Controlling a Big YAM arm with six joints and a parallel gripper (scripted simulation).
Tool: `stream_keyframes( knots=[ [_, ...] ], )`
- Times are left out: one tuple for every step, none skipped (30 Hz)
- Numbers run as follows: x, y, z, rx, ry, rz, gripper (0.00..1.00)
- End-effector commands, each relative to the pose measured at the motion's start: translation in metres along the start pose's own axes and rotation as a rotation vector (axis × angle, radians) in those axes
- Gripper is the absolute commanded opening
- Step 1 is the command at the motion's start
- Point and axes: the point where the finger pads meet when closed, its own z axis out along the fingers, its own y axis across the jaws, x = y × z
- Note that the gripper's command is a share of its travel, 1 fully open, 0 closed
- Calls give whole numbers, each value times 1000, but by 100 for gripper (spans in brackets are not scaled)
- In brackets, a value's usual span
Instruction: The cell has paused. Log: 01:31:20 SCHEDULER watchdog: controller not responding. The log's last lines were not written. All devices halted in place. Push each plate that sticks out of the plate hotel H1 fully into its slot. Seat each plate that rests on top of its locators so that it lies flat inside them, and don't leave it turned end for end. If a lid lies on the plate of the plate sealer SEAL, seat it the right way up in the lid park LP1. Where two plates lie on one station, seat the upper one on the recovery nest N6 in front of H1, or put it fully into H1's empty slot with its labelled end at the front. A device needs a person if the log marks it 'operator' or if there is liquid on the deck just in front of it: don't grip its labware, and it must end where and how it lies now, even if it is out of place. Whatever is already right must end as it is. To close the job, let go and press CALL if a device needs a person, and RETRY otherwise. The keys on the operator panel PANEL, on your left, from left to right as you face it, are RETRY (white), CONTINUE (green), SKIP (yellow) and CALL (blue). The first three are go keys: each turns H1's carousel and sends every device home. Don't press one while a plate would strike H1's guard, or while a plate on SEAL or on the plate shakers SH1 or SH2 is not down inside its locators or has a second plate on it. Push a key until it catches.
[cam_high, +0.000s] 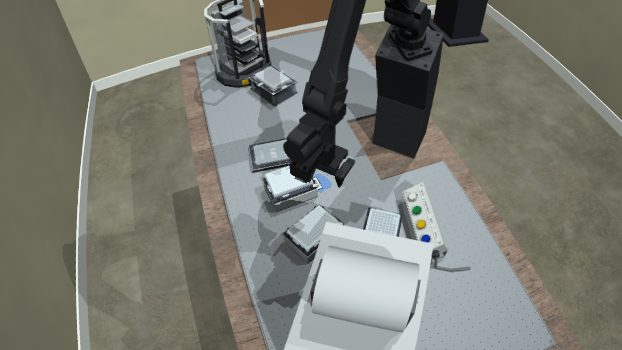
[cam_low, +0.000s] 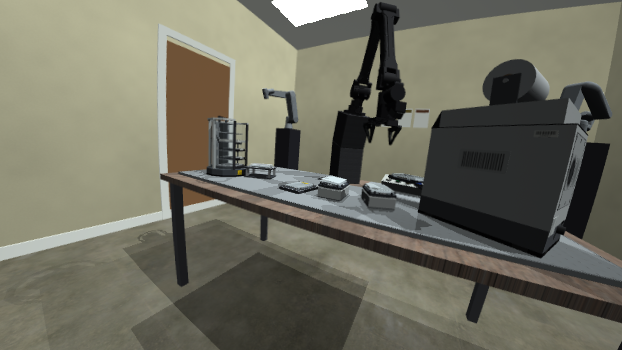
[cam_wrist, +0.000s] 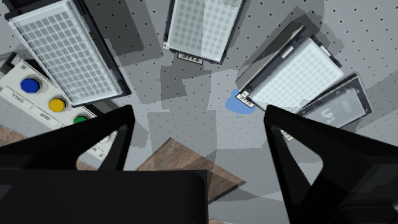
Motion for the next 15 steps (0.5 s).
stream_keyframes(
  knots=[
    [-5, 12, -7, 3, -24, -139, 100],
    [-6, 15, -8, 5, -29, -172, 100],
    [-7, 18, -8, 5, -31, -205, 100],
    [-6, 22, -7, 4, -27, -223, 100],
    [-3, 25, -4, 3, -20, -223, 100],
    [-2, 29, -3, 2, -17, -223, 100],
    [-1, 32, -3, 1, -13, -223, 100],
    [-2, 35, -4, 2, -16, -223, 100],
    [-3, 39, -5, 2, -21, -223, 100],
    [-4, 42, -6, 2, -24, -206, 100],
    [-4, 45, -7, 2, -24, -201, 100],
    [-4, 49, -7, 2, -24, -201, 100],
    [-3, 52, -6, 2, -23, -201, 100],
    [-3, 52, -6, 2, -23, -201, 100],
    [-3, 52, -6, 2, -23, -201, 100]
  ],
)
